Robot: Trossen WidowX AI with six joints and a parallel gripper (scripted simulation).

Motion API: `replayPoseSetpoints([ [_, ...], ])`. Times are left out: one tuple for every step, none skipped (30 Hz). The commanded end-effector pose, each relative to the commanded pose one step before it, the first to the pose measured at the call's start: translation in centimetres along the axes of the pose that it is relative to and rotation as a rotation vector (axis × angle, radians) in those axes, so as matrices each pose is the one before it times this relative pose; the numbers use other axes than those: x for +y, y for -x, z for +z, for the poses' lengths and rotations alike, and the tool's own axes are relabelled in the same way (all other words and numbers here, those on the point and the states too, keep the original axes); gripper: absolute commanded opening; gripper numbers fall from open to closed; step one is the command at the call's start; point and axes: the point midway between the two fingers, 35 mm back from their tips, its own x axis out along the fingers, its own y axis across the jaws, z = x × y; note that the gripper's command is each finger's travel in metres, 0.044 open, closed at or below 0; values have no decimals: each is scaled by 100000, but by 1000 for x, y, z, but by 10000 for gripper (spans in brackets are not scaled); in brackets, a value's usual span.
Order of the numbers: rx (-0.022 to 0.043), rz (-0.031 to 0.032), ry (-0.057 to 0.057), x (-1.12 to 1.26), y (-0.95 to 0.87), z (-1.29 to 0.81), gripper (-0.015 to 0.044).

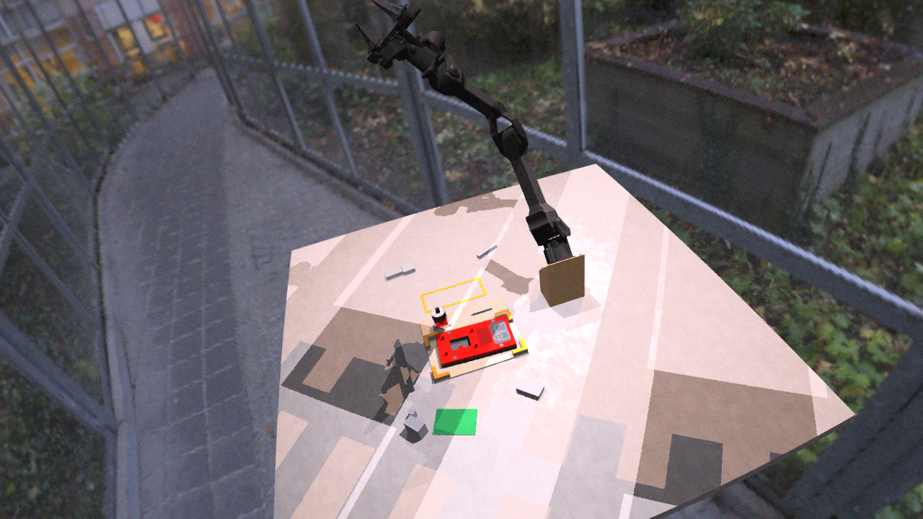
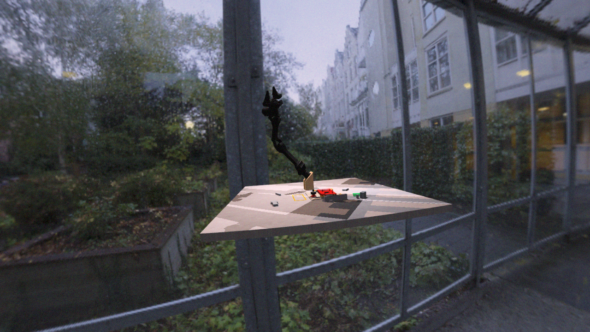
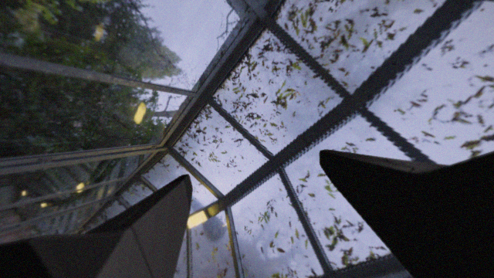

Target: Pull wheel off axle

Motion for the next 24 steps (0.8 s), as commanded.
replayPoseSetpoints([
  [-464, 182, 290, 48, -16, 169, 374],
  [-1393, 540, 872, 145, -47, 507, 348],
  [-2328, 885, 1460, 238, -79, 846, 321],
  [-2815, 1040, 1768, 279, -100, 1020, 300],
  [-2826, 1012, 1779, 268, -108, 1021, 300],
  [-2837, 983, 1789, 256, -116, 1022, 300],
  [-2848, 954, 1799, 245, -124, 1023, 300],
  [-2858, 924, 1809, 233, -132, 1023, 300],
  [-2868, 894, 1819, 222, -140, 1023, 300],
  [-2878, 864, 1828, 210, -148, 1023, 300],
  [-2830, 817, 1834, 194, -152, 1001, 300],
  [-2840, 786, 1843, 182, -159, 1001, 300],
  [-2849, 754, 1851, 169, -167, 1000, 300],
  [-2857, 722, 1860, 157, -174, 999, 300],
  [-2865, 690, 1869, 145, -182, 998, 300],
  [-2873, 657, 1877, 132, -189, 996, 300],
  [-2881, 624, 1885, 120, -196, 994, 300],
  [-2888, 590, 1893, 107, -204, 992, 300],
  [-2895, 555, 1902, 94, -211, 990, 300],
  [-2901, 521, 1910, 81, -218, 987, 300],
  [-3046, 507, 1970, 72, -238, 1032, 300],
  [-3068, 472, 1989, 58, -247, 1034, 300],
  [-3073, 433, 1997, 44, -254, 1030, 300],
  [-3077, 394, 2006, 30, -262, 1025, 300],
])
